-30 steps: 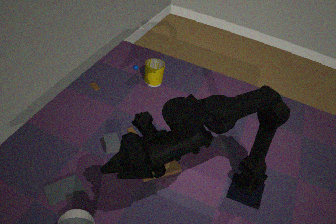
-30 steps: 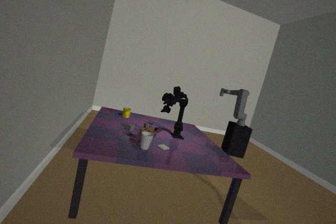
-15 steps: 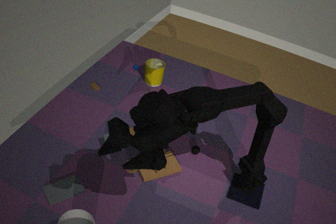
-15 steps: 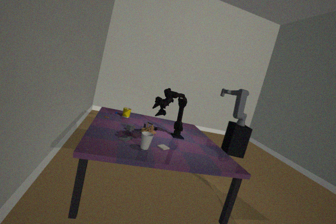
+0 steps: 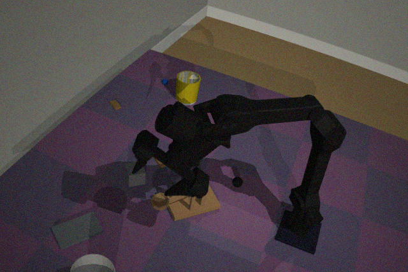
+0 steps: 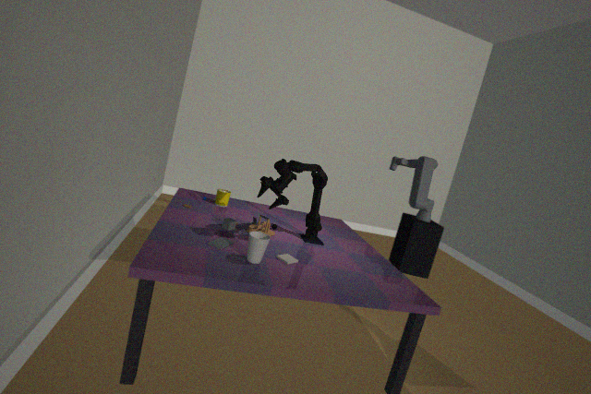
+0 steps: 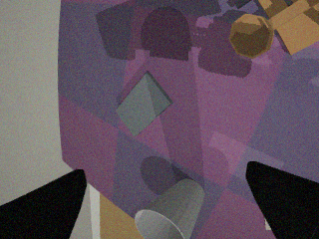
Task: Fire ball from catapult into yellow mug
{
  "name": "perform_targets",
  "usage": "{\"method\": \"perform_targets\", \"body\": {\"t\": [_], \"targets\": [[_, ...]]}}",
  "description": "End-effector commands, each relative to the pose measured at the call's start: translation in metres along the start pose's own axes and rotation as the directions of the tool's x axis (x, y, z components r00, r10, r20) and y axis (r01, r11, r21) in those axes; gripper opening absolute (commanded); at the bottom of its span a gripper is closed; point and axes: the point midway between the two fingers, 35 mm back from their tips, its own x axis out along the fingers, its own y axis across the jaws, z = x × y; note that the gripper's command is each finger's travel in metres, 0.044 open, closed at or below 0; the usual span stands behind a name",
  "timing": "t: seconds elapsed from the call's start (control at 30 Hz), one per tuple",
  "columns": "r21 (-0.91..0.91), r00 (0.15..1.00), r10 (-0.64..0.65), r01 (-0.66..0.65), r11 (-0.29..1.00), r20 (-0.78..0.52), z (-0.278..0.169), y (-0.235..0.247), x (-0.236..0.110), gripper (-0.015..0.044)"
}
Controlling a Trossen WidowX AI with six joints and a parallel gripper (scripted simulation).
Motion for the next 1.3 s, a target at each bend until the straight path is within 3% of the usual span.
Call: {"method": "perform_targets", "body": {"t": [0.0,0.4,0.87,1.07,1.27], "targets": [[0.100,0.997,-0.071,0.068,0.993,0.026,0.020,-0.015,0.006,0.0440],[0.428,0.960,-0.267,0.207,0.880,0.083,0.076,-0.058,0.011,0.0440],[0.765,0.870,-0.485,0.255,0.592,0.085,0.133,-0.110,0.002,0.0440],[0.862,0.826,-0.560,0.237,0.449,0.065,0.150,-0.131,-0.005,0.0440],[0.864,0.824,-0.563,0.236,0.444,0.064,0.150,-0.132,-0.004,0.0440]]}}
